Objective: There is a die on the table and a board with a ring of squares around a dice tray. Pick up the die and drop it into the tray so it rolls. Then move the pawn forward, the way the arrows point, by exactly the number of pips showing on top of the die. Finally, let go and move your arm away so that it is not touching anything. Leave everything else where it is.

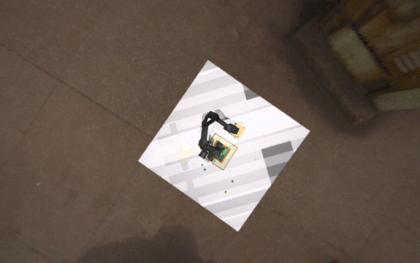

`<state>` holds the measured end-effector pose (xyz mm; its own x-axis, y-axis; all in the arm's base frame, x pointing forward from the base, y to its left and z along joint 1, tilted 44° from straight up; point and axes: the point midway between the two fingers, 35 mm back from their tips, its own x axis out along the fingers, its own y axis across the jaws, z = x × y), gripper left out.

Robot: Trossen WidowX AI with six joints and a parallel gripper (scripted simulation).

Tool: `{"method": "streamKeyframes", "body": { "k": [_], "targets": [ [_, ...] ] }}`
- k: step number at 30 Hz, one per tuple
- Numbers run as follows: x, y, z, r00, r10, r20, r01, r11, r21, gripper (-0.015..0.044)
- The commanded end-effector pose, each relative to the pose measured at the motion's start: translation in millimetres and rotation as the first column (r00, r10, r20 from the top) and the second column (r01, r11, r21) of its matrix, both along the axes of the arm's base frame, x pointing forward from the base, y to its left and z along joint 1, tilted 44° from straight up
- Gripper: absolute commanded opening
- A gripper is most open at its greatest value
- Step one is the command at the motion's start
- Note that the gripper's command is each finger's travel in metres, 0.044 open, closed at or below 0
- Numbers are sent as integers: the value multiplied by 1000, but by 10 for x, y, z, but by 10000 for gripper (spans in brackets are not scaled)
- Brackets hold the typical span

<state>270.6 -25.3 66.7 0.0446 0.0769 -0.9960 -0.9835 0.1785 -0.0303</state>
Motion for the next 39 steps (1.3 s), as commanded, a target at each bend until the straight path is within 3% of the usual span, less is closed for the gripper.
{"method": "streamKeyframes", "body": {
  "k": [1, 5, 10, 14, 18, 24, 26, 28, 31, 35, 37, 39],
  "targets": [
    [0, 0, -1, 1000, 0, 0, 0, 1000, 0, 210],
    [41, 254, 264, 1000, 0, 2, 0, 1000, 5, 315],
    [38, 273, 268, 1000, -3, -7, 3, 1000, -9, 440],
    [-22, 181, -49, 987, -75, -142, 23, 942, -335, 440],
    [14, 118, -220, 986, -92, -136, -27, 726, -688, 440],
    [36, 120, -232, 989, -82, -122, -35, 676, -736, 440],
    [-19, 134, -259, 984, -84, -155, -45, 730, -682, 440],
    [61, 104, -255, 984, -149, -101, 38, 722, -691, 387],
    [401, -37, -242, 907, -399, 133, 376, 628, -682, 309],
    [853, -273, -237, 624, -650, 433, 758, 369, -538, 204],
    [1038, -389, -241, 446, -712, 542, 876, 222, -429, 200],
    [1099, -433, -243, 376, -726, 576, 909, 166, -383, 200]
  ]
}}
